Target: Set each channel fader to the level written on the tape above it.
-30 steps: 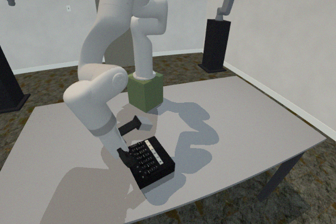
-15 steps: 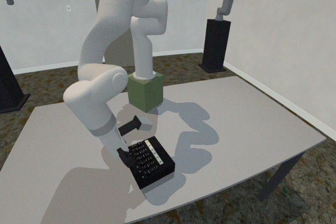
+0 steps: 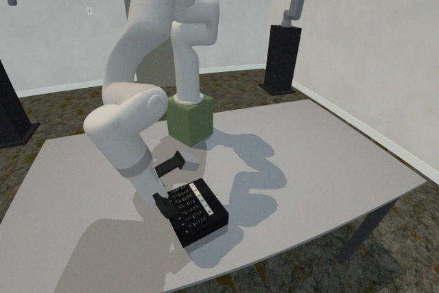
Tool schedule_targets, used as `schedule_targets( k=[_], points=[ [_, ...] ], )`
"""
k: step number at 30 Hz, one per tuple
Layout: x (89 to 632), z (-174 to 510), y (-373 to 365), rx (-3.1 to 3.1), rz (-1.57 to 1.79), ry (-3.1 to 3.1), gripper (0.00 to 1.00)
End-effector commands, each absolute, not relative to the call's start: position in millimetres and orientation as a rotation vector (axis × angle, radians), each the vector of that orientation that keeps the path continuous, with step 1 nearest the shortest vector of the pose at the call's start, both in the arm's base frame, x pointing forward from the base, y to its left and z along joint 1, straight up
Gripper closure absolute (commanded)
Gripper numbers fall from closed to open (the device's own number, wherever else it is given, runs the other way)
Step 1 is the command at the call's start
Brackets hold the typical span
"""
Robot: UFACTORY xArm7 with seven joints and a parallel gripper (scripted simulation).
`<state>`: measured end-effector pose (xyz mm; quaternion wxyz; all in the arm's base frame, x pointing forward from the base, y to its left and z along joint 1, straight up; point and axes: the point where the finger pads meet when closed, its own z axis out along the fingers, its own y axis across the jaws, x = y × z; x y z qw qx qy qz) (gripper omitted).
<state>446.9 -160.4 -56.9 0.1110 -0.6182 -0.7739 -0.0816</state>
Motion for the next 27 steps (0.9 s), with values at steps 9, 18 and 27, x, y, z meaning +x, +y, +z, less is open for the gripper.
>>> schedule_targets(
  k=[9,18,27],
  points=[
    [433,4,-100,-2.172,-0.006,-2.238,0.0],
    [429,11,-89,-2.222,-0.006,-2.227,0.0],
    [429,8,-92,-2.21,-0.005,-2.239,0.0]
  ],
)
